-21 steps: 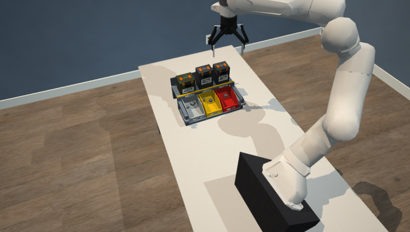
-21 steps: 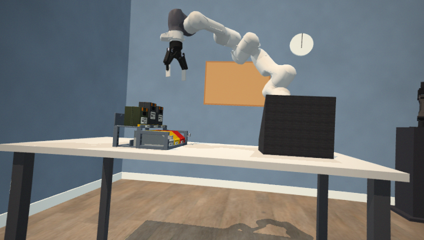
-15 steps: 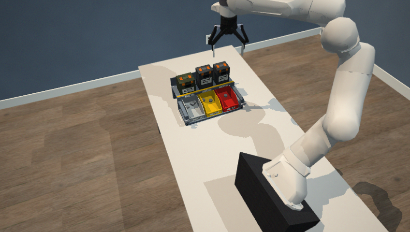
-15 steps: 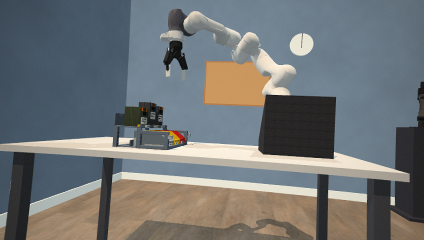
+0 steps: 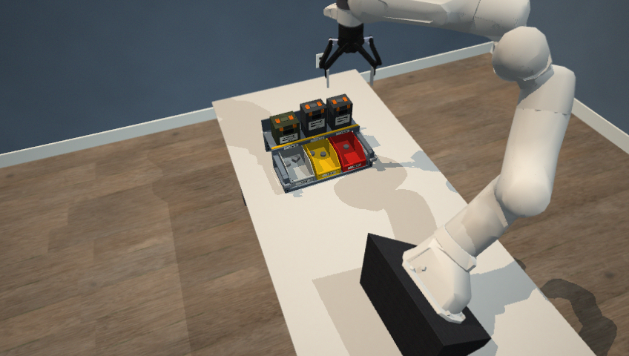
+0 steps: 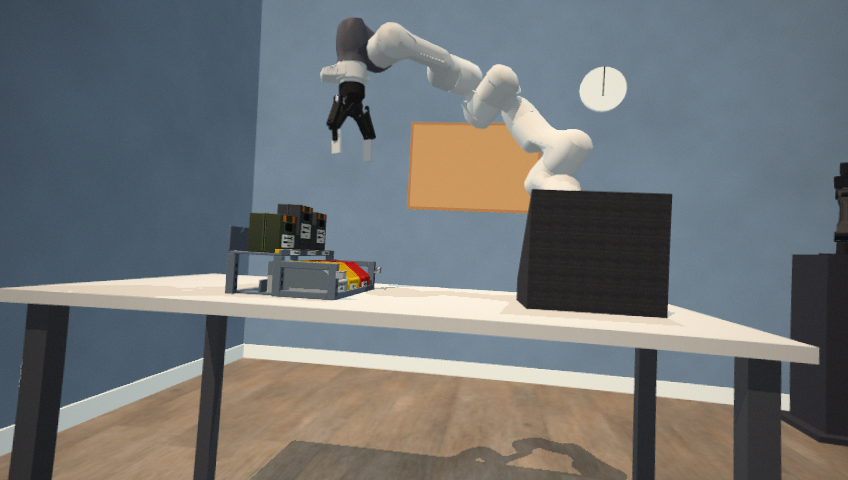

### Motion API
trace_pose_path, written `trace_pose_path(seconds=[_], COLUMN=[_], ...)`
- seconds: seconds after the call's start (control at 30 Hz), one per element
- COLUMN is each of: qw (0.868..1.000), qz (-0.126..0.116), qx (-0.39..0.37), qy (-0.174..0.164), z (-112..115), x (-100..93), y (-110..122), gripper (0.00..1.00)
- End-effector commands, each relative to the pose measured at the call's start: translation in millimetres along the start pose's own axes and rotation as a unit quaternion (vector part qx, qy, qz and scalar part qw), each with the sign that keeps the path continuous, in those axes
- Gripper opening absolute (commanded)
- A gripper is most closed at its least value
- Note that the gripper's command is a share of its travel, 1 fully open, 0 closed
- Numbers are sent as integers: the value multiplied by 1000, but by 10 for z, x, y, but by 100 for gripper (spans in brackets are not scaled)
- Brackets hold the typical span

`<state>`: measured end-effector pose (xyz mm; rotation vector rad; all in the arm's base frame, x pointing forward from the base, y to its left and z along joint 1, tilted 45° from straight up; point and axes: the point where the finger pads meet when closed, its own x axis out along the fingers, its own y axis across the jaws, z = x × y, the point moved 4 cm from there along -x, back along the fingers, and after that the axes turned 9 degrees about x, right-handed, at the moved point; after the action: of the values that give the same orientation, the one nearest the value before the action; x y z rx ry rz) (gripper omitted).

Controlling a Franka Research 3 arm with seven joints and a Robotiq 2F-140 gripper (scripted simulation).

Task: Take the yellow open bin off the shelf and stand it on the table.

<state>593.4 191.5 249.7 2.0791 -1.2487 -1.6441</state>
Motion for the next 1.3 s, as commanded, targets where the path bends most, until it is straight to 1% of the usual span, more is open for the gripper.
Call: trace_pose_path(seconds=[0.0, 0.97, 1.0, 1.13, 1.27], qw=[1000, 1000, 1000, 1000, 1000], qz=[0, 0, 0, 0, 0], qx=[0, 0, 0, 0, 0], qy=[0, 0, 0, 0, 0], z=[0, 0, 86, 432, 432], x=[-1, -1, 5, 31, 31], y=[0, 0, 50, 249, 249], gripper=[100, 100, 57, 57, 57])
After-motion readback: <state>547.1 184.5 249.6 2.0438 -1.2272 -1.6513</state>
